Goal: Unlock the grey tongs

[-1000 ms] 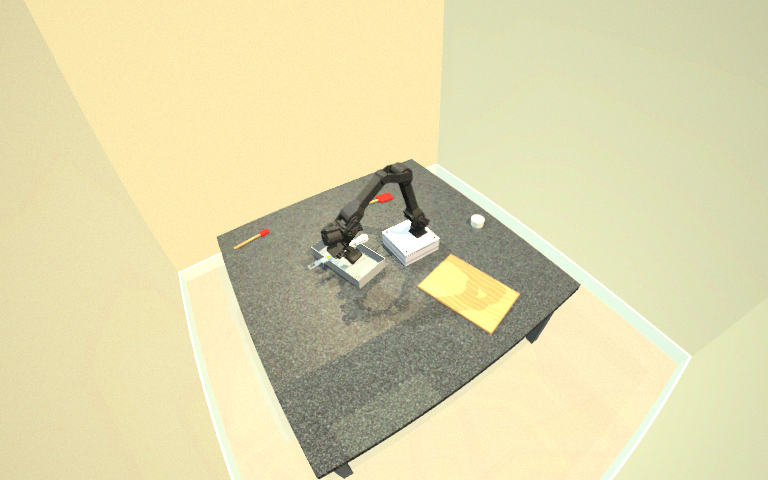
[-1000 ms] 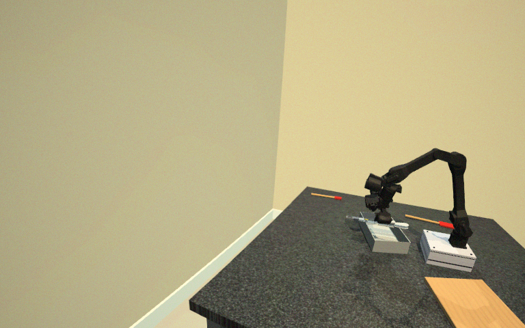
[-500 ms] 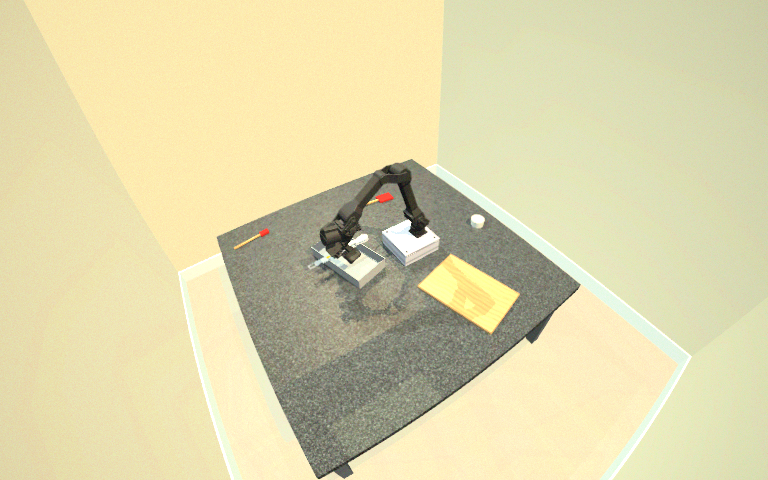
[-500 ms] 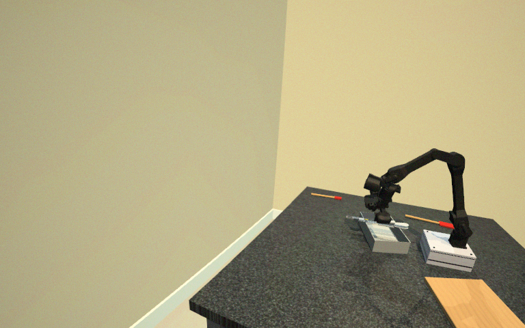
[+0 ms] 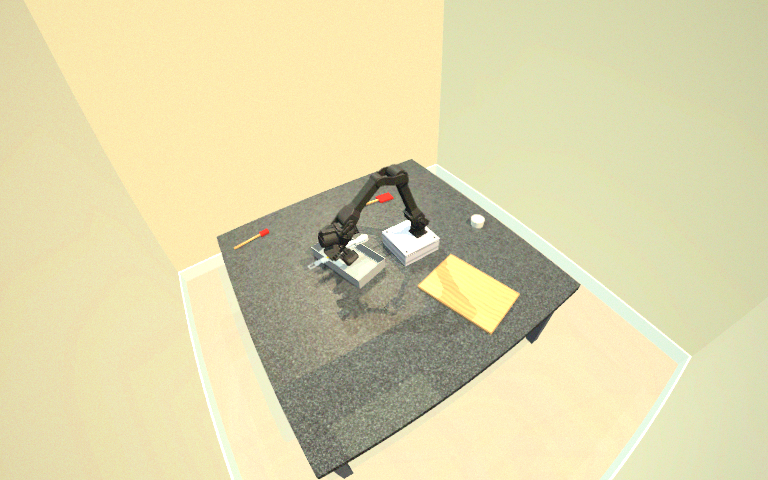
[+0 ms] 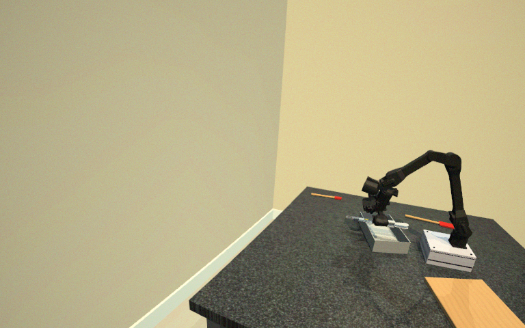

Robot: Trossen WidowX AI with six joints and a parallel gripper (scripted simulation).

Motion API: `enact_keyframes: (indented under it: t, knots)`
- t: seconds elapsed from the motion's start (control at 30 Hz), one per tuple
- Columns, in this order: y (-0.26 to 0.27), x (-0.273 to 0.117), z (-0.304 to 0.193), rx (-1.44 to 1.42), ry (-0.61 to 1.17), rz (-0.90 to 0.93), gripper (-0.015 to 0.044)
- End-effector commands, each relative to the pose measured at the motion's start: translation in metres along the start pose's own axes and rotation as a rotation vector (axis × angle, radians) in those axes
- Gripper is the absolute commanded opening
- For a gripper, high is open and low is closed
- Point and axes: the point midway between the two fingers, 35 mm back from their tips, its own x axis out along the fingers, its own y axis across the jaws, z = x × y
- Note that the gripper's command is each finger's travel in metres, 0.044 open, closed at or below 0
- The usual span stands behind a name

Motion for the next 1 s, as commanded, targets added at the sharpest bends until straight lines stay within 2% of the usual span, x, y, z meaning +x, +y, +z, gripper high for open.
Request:
enact_keyframes:
  t: [0.0, 0.97]
  knots:
    - [0.001, 0.011, 0.000, -0.006, 0.006, 0.003, 0.0260]
    - [0.001, 0.057, -0.003, -0.006, 0.006, 0.001, 0.0260]
